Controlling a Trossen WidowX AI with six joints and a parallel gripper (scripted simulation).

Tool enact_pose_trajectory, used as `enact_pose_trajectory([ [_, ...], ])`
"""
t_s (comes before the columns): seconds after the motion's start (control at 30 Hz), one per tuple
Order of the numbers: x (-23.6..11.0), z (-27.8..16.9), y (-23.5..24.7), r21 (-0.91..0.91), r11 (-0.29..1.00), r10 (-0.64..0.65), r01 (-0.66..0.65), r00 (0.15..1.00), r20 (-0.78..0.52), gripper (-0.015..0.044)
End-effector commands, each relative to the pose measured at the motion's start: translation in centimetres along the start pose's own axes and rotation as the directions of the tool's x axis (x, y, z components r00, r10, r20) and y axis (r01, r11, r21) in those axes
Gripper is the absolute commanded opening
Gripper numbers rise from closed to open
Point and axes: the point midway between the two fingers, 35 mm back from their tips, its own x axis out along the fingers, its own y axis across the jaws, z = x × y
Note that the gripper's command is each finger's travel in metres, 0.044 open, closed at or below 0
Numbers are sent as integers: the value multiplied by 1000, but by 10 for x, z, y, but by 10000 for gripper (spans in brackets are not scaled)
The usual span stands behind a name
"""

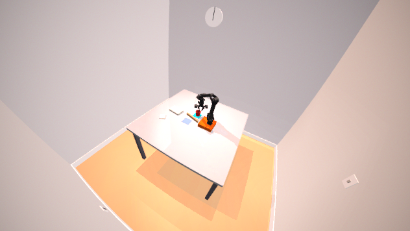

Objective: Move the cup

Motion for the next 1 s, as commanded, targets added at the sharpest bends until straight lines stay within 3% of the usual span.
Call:
enact_pose_trajectory([
  [0.0, -8, 0, 0, -3, 1000, 10, -10, 1000, 9, 128],
  [0.1, -8, -1, -1, -3, 1000, 10, -10, 1000, 9, 128],
  [0.5, -10, 0, -1, -1, 1000, 2, -2, 1000, 3, 440],
  [0.97, -59, -1, -2, -3, 1000, 9, -9, 1000, 8, 440],
])
